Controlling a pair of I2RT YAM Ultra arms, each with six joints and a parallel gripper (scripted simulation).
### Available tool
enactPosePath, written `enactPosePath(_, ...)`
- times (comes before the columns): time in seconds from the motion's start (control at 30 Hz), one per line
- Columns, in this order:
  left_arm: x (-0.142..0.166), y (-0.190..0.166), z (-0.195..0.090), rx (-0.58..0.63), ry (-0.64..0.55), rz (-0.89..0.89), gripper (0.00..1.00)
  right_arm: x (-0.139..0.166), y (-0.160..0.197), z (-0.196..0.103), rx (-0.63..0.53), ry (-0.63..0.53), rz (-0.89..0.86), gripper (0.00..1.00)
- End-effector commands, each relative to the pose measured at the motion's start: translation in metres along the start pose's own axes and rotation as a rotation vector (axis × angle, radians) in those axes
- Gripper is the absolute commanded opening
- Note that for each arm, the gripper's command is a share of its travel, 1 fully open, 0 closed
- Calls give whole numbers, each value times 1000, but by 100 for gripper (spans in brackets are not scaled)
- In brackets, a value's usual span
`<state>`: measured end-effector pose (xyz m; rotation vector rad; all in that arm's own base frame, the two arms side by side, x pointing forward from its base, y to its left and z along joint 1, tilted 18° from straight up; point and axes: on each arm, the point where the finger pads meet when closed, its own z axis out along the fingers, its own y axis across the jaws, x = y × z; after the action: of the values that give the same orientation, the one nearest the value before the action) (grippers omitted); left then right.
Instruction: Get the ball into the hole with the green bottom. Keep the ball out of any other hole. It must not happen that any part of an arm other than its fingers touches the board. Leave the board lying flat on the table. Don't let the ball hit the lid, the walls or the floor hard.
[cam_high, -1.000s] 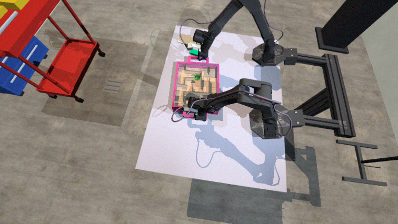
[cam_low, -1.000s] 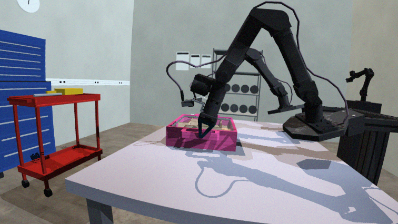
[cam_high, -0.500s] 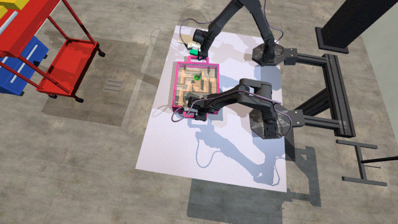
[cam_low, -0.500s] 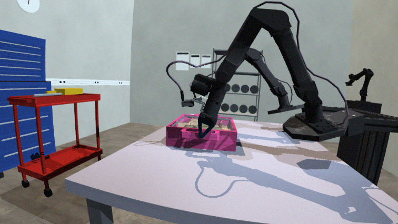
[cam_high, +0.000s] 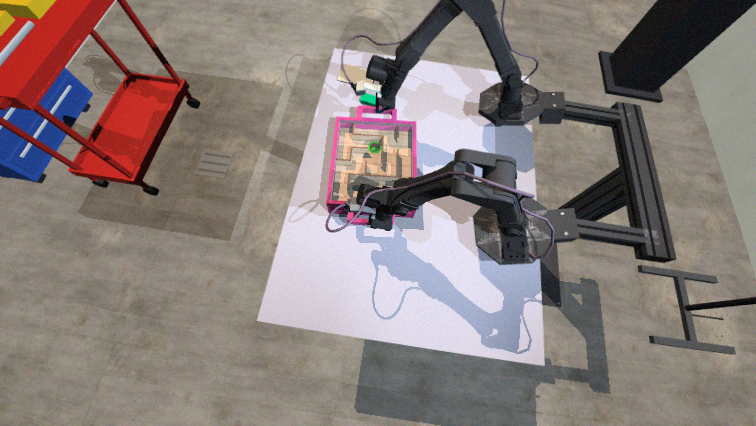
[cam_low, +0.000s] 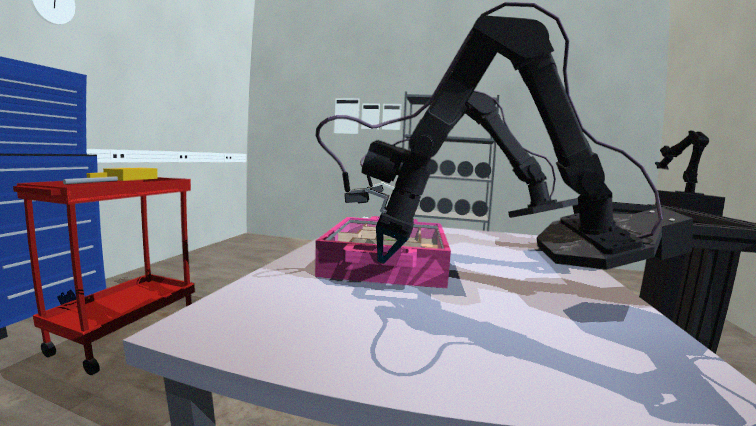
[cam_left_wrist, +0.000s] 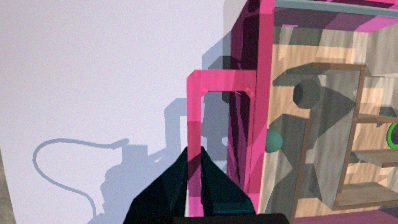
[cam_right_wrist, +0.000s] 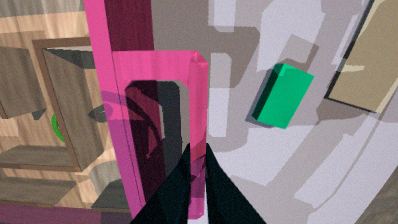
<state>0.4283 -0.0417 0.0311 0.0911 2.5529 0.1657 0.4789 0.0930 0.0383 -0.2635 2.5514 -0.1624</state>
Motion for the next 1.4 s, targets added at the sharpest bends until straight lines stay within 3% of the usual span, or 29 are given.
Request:
enactPosePath(0.0,15,-12,-3,30,36,34,0,-9,0,-7,-2,-26,9,0)
enactPosePath(0.67,17,-13,-2,33,40,36,0,-5,1,-8,1,-21,7,0)
enactPosePath(0.97,0,-11,-12,33,2,17,0,-10,1,-14,1,-26,6,0)
enactPosePath(1.07,-17,-12,-21,37,-35,7,0,-29,1,-24,1,-66,12,0)
enactPosePath(1.37,-21,-11,-31,35,-34,22,0,-33,1,-36,1,-69,12,0)
